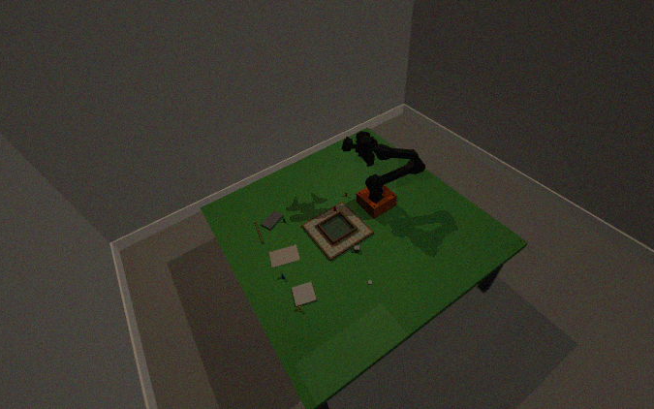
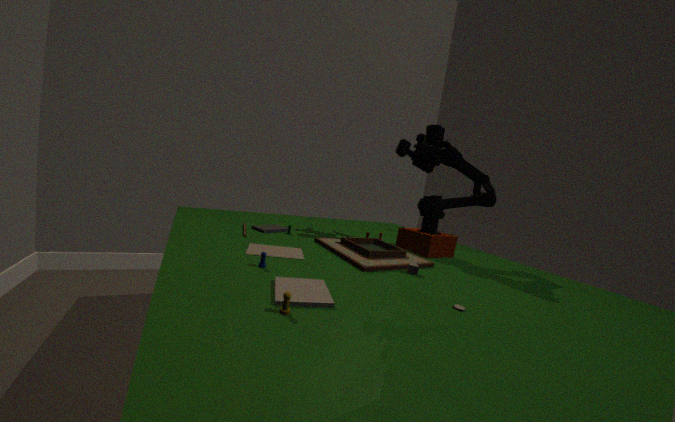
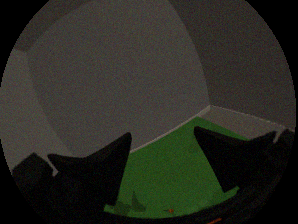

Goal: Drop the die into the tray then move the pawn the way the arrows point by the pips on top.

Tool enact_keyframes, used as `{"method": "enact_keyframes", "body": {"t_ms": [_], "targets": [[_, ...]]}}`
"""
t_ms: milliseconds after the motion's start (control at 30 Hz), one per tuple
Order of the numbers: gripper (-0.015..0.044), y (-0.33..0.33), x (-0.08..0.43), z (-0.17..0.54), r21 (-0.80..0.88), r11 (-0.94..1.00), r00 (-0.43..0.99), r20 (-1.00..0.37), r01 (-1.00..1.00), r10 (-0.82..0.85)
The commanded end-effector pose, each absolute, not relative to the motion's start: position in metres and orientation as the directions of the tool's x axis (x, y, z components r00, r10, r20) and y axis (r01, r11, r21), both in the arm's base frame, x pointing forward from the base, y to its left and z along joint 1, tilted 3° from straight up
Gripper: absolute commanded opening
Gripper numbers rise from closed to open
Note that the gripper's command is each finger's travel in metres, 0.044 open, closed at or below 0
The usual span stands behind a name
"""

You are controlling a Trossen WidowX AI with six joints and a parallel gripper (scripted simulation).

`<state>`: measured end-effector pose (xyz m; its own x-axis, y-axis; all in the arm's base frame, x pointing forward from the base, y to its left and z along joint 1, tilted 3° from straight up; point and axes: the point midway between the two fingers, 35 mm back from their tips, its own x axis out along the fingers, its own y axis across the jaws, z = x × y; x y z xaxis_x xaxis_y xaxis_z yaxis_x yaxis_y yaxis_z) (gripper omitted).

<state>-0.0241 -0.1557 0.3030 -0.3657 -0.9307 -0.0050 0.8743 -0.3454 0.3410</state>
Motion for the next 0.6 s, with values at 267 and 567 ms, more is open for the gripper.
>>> {"method": "enact_keyframes", "body": {"t_ms": [267, 567], "targets": [[0.0275, -0.173, 0.1, 0.294, 0.24, 0.052, 0.086, -0.131, 0.969, -0.988], [0.0275, -0.123, 0.232, 0.235, 0.169, 0.446, 0.472, -0.433, 0.879, -0.768]]}}
